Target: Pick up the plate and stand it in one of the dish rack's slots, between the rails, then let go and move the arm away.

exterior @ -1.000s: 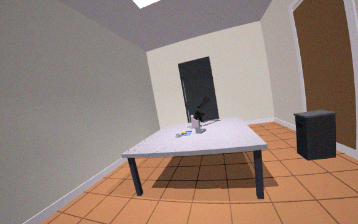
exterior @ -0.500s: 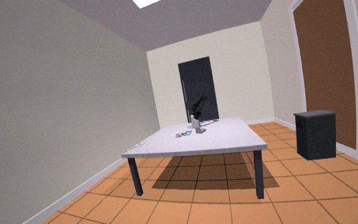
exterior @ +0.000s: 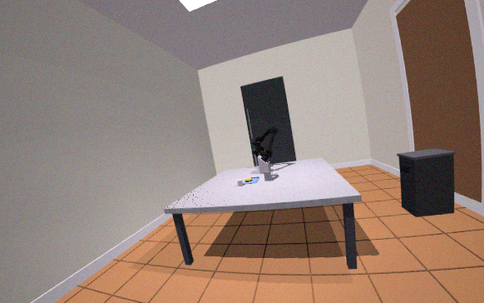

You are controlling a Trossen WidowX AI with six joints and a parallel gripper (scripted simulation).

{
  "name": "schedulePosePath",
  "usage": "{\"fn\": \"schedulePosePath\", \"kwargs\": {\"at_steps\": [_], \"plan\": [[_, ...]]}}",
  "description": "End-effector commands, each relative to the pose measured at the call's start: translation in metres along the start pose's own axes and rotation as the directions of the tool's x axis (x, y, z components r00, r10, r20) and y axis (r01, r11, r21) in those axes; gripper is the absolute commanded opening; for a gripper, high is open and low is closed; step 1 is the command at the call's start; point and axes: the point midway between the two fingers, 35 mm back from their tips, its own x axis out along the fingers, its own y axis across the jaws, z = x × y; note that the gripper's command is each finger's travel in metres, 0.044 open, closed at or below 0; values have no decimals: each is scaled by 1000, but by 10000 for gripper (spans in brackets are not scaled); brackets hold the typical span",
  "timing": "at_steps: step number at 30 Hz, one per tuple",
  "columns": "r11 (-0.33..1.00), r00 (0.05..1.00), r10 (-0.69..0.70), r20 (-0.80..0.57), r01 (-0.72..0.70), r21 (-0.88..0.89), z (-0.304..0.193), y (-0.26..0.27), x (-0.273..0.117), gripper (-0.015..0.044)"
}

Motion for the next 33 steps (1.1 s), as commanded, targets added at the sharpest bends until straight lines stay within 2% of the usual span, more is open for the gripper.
{"fn": "schedulePosePath", "kwargs": {"at_steps": [1,8,19,28,33], "plan": [[994,999,32,-7,-33,-106,-15,10,-13,400],[949,996,83,-14,-83,-305,-47,22,-34,400],[838,987,157,-43,-156,-523,-92,29,-67,400],[696,976,208,-69,-197,-690,-133,32,-95,400],[566,969,224,-103,-215,-796,-160,31,-110,400]]}}
